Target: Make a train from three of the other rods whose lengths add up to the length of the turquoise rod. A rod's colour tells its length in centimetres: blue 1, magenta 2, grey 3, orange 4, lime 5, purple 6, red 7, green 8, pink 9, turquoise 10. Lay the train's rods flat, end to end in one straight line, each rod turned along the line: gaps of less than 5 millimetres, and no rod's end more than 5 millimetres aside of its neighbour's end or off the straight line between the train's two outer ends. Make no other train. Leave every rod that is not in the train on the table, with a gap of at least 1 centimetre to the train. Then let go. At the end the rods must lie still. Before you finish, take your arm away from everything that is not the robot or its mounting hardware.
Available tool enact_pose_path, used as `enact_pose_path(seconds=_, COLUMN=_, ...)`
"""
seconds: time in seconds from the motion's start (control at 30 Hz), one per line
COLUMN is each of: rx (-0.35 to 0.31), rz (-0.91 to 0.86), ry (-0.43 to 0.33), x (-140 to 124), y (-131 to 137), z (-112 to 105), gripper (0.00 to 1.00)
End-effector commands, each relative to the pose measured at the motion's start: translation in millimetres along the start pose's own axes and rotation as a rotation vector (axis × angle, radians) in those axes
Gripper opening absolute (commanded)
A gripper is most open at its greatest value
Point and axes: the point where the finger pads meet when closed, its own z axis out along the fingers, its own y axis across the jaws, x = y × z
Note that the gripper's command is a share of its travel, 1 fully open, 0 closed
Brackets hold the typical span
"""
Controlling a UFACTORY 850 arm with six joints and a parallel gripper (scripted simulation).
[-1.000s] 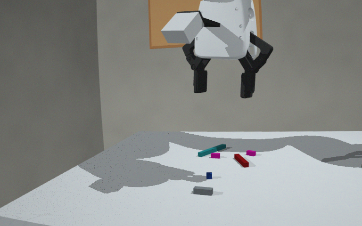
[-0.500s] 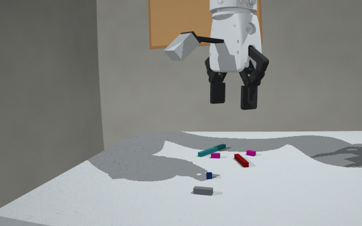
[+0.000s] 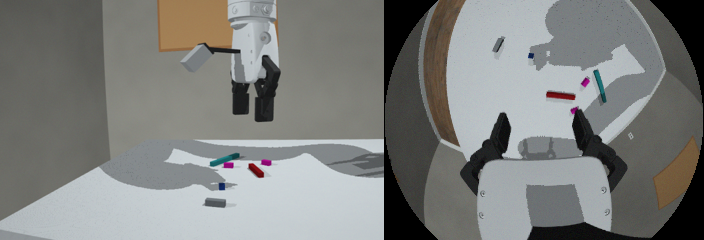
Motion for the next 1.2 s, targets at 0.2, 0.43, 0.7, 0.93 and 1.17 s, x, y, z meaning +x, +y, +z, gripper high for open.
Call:
enact_pose_path(seconds=0.2, rx=-0.004, rz=0.070, ry=-0.001, x=-4.8, y=3.3, z=3.2, gripper=1.00)
enact_pose_path(seconds=0.43, rx=0.000, rz=0.184, ry=-0.004, x=-13.2, y=8.4, z=8.5, gripper=1.00)
enact_pose_path(seconds=0.7, rx=0.000, rz=0.184, ry=-0.004, x=-13.2, y=8.4, z=8.5, gripper=1.00)
enact_pose_path(seconds=0.93, rx=0.004, rz=0.299, ry=-0.008, x=-21.8, y=13.4, z=13.7, gripper=1.00)
enact_pose_path(seconds=1.17, rx=0.004, rz=0.299, ry=-0.008, x=-21.8, y=13.4, z=13.7, gripper=1.00)
